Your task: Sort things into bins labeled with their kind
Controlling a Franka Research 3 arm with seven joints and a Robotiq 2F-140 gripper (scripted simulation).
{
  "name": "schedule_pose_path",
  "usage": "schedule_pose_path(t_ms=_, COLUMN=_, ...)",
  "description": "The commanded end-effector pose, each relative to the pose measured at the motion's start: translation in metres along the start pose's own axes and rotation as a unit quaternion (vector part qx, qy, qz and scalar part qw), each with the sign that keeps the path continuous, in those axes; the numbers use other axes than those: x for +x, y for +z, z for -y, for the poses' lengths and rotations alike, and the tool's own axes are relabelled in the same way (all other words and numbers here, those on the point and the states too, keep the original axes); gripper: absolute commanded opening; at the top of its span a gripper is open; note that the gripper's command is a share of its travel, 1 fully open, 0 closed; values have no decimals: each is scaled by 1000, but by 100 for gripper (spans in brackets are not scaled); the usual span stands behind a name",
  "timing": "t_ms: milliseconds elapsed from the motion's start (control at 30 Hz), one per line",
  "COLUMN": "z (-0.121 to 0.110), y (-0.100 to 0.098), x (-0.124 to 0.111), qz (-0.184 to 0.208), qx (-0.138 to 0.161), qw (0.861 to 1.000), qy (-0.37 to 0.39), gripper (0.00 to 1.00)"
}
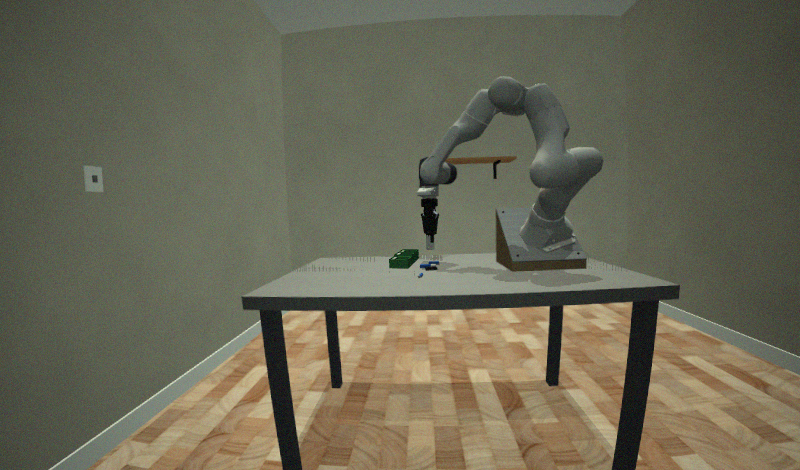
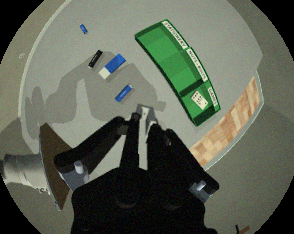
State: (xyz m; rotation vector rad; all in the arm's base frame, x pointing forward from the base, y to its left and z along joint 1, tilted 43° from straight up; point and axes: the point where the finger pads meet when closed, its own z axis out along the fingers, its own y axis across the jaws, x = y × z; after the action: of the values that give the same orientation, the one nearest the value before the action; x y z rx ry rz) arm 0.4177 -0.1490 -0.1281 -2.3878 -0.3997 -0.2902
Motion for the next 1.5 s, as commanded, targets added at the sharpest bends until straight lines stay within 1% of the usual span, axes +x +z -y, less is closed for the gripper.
schedule_pose_path(t_ms=0, z=4, y=0, x=0, qz=1, qx=6, qw=1000, qy=-2, gripper=6)
schedule_pose_path(t_ms=1000, z=4, y=0, x=0, qz=1, qx=6, qw=1000, qy=-2, gripper=6)
schedule_pose_path(t_ms=1067, z=3, y=-7, x=-1, qz=1, qx=6, qw=1000, qy=-2, gripper=6)
schedule_pose_path(t_ms=1267, z=3, y=-7, x=-1, qz=1, qx=6, qw=1000, qy=-2, gripper=6)
schedule_pose_path(t_ms=1467, z=5, y=-7, x=35, qz=1, qx=6, qw=1000, qy=-2, gripper=6)
